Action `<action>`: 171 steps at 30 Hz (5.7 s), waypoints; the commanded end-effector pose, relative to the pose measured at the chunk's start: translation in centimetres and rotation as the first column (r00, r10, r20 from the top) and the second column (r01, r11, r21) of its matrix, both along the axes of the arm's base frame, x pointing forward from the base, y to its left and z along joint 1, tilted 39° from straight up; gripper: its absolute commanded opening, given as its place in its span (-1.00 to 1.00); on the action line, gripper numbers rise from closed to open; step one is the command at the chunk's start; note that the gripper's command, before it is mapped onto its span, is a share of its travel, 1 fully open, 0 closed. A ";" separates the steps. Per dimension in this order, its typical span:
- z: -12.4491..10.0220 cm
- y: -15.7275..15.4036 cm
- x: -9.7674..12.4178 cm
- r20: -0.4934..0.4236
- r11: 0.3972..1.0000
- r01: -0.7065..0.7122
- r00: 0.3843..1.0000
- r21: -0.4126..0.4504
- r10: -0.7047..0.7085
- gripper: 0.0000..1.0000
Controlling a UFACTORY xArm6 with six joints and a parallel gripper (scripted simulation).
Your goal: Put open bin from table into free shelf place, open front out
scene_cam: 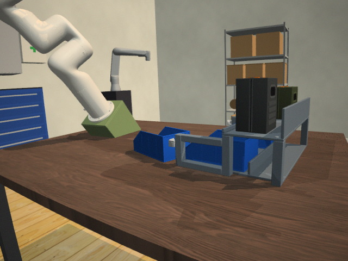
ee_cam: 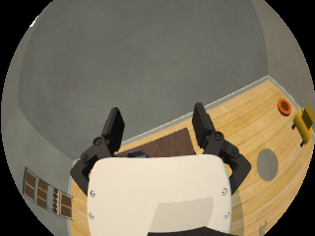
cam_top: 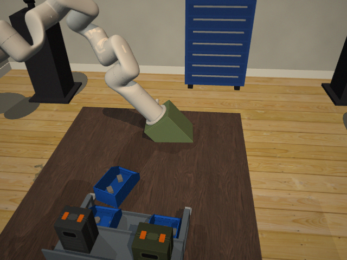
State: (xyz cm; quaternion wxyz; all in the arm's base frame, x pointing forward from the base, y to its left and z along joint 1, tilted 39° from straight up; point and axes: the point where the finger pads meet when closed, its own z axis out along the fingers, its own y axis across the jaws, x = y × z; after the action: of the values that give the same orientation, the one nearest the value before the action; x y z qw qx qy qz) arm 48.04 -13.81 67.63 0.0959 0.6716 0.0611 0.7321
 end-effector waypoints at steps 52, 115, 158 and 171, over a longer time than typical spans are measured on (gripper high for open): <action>0.1 15.9 2.2 0.001 0.973 -0.230 0.973 -0.001 0.230 1.00; -9.8 25.6 -0.4 -0.221 0.968 -0.107 0.974 -0.227 0.056 1.00; -19.6 25.0 -1.6 -0.395 0.856 0.135 0.844 -0.499 -0.363 1.00; -24.5 24.7 -2.2 -0.396 0.853 0.139 0.840 -0.504 -0.371 1.00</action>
State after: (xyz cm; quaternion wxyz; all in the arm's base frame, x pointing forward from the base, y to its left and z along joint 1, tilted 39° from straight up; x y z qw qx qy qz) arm 45.88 10.86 43.13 0.3333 0.7936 0.1630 0.4822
